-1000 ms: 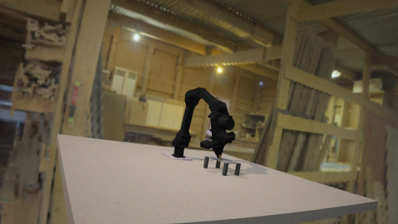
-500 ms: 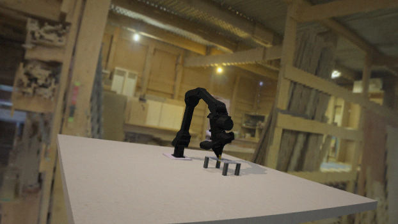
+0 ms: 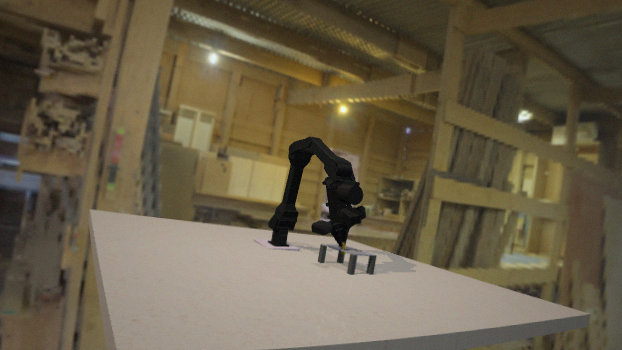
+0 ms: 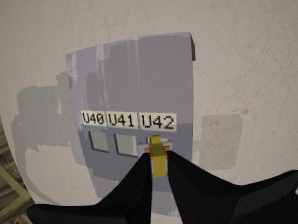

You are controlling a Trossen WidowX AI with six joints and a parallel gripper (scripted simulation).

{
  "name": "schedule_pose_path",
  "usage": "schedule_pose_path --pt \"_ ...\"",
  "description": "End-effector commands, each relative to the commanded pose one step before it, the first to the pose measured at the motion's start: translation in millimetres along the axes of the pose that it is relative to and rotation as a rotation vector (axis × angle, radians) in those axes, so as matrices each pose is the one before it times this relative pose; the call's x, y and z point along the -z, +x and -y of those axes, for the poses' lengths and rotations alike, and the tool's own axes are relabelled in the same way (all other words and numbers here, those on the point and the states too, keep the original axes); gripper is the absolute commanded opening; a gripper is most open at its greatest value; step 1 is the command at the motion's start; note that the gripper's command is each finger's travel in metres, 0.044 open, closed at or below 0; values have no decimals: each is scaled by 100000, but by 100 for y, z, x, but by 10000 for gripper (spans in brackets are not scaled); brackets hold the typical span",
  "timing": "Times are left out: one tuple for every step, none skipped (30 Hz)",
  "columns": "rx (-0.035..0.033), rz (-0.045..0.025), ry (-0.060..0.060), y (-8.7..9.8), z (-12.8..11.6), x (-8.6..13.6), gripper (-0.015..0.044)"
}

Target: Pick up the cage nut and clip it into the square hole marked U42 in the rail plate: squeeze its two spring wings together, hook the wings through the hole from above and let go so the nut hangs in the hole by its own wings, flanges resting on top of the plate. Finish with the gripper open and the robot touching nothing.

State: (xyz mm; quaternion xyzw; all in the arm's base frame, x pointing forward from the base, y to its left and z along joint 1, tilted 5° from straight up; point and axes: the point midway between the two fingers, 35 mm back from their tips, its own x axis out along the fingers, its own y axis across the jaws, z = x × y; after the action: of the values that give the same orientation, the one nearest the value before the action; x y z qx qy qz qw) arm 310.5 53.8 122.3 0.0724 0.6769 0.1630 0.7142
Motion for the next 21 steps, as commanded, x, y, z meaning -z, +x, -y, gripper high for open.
schedule_pose_path --pt "-1211 -144 -290 21 -22 31 26" --pt "-223 -1 -4 -1 26 4 26" --pt "-262 0 -4 -2 31 4 26" --pt "-286 2 -4 -2 34 5 26" --pt "-238 3 -4 -2 28 4 26" --pt "-24 -2 0 2 7 1 26" --pt "-20 -1 0 0 9 0 26" --pt "-11 0 0 -2 9 0 26" --pt "-50 0 -1 -1 5 0 26" --pt "-89 0 -1 -1 9 0 26" --pt "-132 0 -2 -2 13 0 26" --pt "-155 -2 -2 -3 18 4 26" --pt "-189 -2 -3 -4 22 4 26" --pt "-229 -2 -3 -5 26 5 26" --pt "-269 -1 -4 -6 31 6 26" --pt "-290 1 -4 -7 33 6 26" --pt "-241 2 -3 -6 28 5 26" --pt "-24 -2 0 1 7 1 26" --pt "-21 -1 0 0 8 1 26" --pt "-11 0 0 -2 8 0 26" --pt "-50 0 -1 -1 5 0 26"
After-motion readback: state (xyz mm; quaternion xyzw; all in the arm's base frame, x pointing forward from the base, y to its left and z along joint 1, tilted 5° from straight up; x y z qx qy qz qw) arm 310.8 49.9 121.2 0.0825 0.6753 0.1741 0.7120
